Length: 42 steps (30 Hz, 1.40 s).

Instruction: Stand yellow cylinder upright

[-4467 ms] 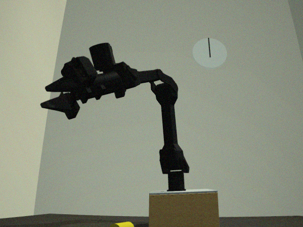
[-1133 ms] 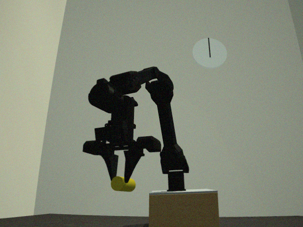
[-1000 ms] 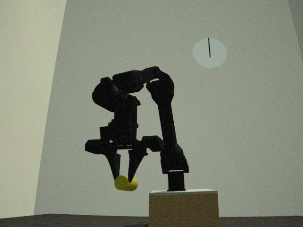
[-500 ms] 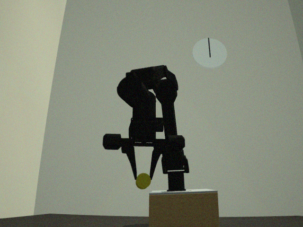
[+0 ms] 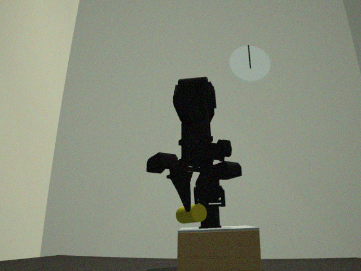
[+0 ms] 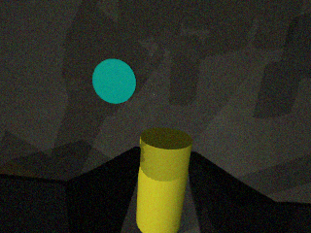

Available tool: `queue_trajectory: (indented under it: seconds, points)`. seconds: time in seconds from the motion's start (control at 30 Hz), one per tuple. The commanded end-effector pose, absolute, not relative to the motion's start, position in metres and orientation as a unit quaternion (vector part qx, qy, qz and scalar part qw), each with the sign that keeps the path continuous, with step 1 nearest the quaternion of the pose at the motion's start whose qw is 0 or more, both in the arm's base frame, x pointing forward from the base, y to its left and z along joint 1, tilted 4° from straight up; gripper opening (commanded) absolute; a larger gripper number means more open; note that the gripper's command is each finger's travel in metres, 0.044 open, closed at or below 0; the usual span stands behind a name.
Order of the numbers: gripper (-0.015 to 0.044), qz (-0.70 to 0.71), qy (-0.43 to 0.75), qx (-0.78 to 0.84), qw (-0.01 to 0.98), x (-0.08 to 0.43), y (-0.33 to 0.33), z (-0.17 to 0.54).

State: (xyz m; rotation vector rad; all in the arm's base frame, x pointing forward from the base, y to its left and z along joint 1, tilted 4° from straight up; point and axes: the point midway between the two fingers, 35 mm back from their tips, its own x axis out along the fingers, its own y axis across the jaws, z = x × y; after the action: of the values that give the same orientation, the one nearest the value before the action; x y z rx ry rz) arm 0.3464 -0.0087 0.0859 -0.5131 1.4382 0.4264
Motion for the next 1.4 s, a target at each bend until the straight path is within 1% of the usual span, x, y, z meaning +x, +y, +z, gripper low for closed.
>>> queue_trajectory:
  seconds: [0.0,0.7,1.37]
  points:
    - [0.0105,0.231,0.630,-0.277,0.688,0.344,0.007,0.090]
    - [0.0105,0.390,0.546,-0.446,0.592,0.328,0.069,0.094]
    - [0.0105,0.427,0.536,-0.424,0.592,0.325,0.070,0.085]
